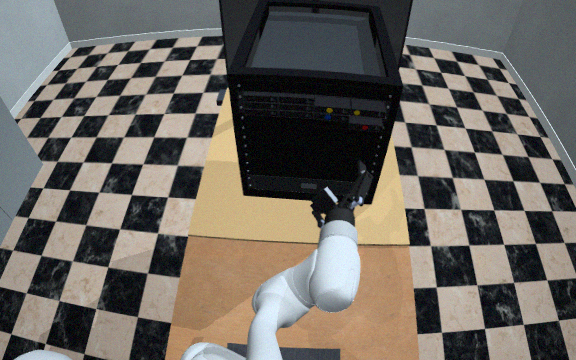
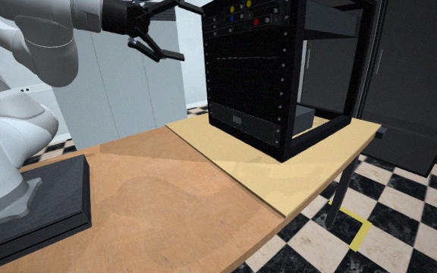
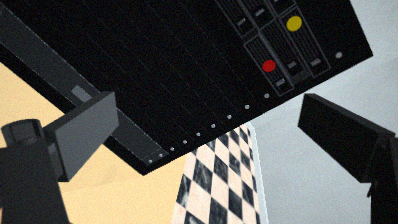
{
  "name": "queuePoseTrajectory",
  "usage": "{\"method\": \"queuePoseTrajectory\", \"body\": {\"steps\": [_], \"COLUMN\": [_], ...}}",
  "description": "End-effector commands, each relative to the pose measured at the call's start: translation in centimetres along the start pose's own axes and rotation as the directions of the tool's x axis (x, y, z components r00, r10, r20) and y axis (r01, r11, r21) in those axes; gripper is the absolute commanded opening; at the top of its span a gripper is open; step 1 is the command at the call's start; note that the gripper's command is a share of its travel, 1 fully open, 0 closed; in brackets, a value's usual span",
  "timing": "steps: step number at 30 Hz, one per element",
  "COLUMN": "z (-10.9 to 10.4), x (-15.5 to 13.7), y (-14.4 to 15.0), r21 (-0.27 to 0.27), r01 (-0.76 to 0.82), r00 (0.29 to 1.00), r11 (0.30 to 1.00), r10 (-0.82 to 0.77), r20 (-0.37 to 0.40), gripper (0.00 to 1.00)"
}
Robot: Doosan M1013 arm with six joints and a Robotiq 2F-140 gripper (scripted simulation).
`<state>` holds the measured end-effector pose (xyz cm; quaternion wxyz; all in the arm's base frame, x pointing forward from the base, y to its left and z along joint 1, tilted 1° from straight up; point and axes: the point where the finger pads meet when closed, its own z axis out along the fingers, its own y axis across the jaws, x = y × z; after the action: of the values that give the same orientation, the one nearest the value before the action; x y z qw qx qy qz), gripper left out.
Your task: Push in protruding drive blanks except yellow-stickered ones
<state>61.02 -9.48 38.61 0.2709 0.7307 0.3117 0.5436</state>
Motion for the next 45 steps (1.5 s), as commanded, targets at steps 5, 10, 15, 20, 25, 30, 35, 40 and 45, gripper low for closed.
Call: {"method": "queuePoseTrajectory", "body": {"steps": [5,10,15,20,25,30,35,40,45], "z": [-0.5,-0.8,-1.2,-1.6,-2.0,-2.1,-2.4,-2.6,-2.6], "x": [0.9,1.2,1.7,2.0,2.3,2.5,2.7,2.8,2.9], "y": [2.0,2.7,3.7,4.5,5.1,5.4,5.8,6.0,6.1], "r21": [-0.096,-0.119,-0.156,-0.188,-0.215,-0.228,-0.245,-0.256,-0.261], "r01": [0.208,0.277,0.375,0.452,0.512,0.539,0.574,0.596,0.604], "r00": [0.975,0.956,0.918,0.878,0.840,0.820,0.793,0.774,0.767], "r11": [0.973,0.954,0.914,0.872,0.832,0.811,0.782,0.761,0.753], "r10": [-0.214,-0.286,-0.389,-0.472,-0.537,-0.567,-0.605,-0.629,-0.638], "r20": [-0.054,-0.065,-0.075,-0.078,-0.077,-0.075,-0.071,-0.068,-0.067], "gripper": [1.00,1.00,1.00,1.00,1.00,1.00,1.00,1.00,1.00]}}
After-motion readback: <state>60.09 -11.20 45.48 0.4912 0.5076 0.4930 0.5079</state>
